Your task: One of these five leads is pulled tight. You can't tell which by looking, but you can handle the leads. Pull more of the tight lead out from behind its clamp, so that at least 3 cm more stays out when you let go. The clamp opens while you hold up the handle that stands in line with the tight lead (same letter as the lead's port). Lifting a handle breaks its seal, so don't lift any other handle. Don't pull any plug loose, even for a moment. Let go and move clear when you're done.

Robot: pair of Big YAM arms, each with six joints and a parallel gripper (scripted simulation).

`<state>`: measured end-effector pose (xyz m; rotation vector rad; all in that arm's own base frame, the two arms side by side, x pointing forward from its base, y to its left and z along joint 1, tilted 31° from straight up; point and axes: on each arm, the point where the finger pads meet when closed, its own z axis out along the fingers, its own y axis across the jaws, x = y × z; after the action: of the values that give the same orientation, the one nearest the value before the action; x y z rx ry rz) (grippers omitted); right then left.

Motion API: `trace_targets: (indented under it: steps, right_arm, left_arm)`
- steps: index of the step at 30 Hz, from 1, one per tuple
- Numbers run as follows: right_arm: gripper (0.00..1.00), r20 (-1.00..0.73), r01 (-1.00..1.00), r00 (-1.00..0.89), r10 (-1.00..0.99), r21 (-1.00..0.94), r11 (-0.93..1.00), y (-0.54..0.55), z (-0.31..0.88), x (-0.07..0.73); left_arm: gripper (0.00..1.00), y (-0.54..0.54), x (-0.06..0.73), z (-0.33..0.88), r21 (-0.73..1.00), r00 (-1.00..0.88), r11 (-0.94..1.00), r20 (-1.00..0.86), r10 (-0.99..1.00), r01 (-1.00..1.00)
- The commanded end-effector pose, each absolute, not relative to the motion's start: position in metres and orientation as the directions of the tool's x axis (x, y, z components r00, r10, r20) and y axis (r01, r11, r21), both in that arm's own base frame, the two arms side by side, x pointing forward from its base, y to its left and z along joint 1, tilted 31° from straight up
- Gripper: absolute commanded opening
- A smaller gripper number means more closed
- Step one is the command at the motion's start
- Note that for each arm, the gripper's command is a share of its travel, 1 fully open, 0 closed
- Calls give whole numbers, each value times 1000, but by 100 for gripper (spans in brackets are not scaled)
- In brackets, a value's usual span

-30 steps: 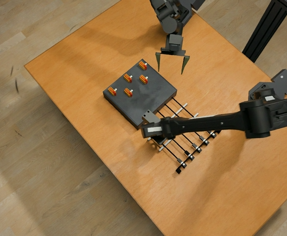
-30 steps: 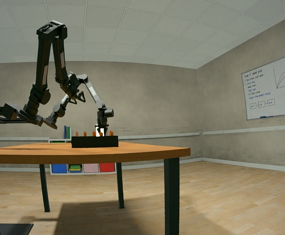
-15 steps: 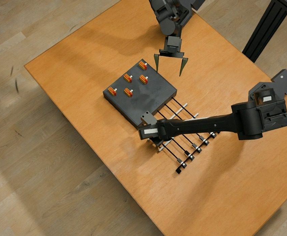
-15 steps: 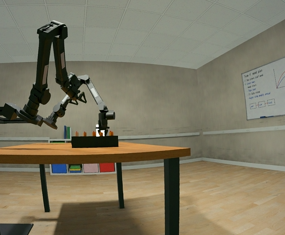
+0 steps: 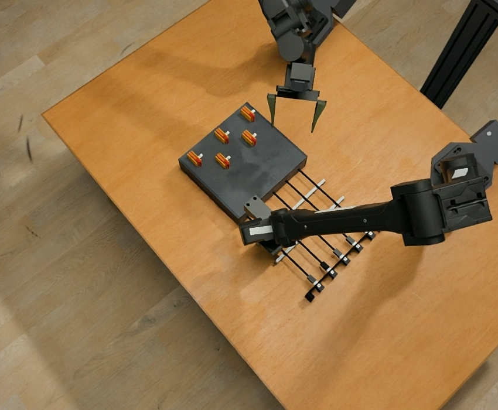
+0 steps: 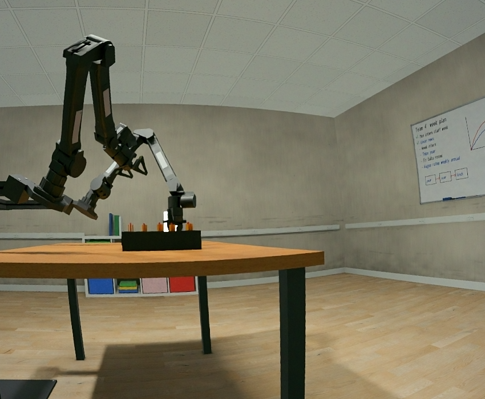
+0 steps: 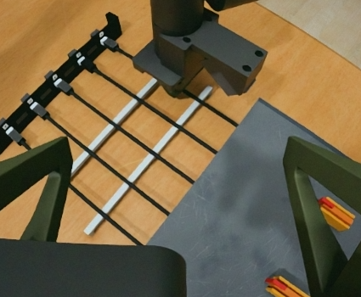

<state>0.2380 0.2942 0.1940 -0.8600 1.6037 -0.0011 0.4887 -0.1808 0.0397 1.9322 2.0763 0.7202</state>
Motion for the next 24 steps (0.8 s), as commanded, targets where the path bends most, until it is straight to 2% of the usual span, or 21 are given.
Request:
trace_targets:
  steps: [1, 2, 4, 5, 7, 12, 17, 24]
  right_arm:
    - [100, -860, -518, 45, -508, -455, 724, 299, 202, 238]
    - [100, -860, -518, 45, -508, -455, 724, 299, 202, 238]
    - [100, -860, -518, 45, -508, -455, 724, 299, 202, 238]
    - [100, -860, -518, 45, -508, -455, 724, 299, 202, 238]
    - [100, -860, -518, 45, -508, -455, 724, 299, 202, 238]
    - [100, -860, -518, 45, -508, -455, 724, 299, 202, 238]
    - [100, -860, -518, 45, -508, -455, 724, 299, 202, 238]
    - [100, -860, -518, 45, -508, -455, 724, 299, 202, 238]
  left_arm:
    - [19, -189, 500, 42, 495, -104, 10, 163, 981, 869]
    - [15, -189, 500, 42, 495, -105, 11, 163, 981, 869]
    - [15, -186, 496, 46, 503, -107, 13, 157, 982, 864]
    - [11, -185, 495, 46, 501, -107, 13, 158, 982, 865]
    - [11, -185, 495, 45, 499, -107, 13, 160, 981, 866]
    - [4, -184, 494, 45, 500, -109, 15, 159, 981, 866]
    - [0, -184, 494, 45, 500, -109, 15, 159, 981, 866]
    - [0, -193, 500, 64, 533, -103, 15, 135, 986, 846]
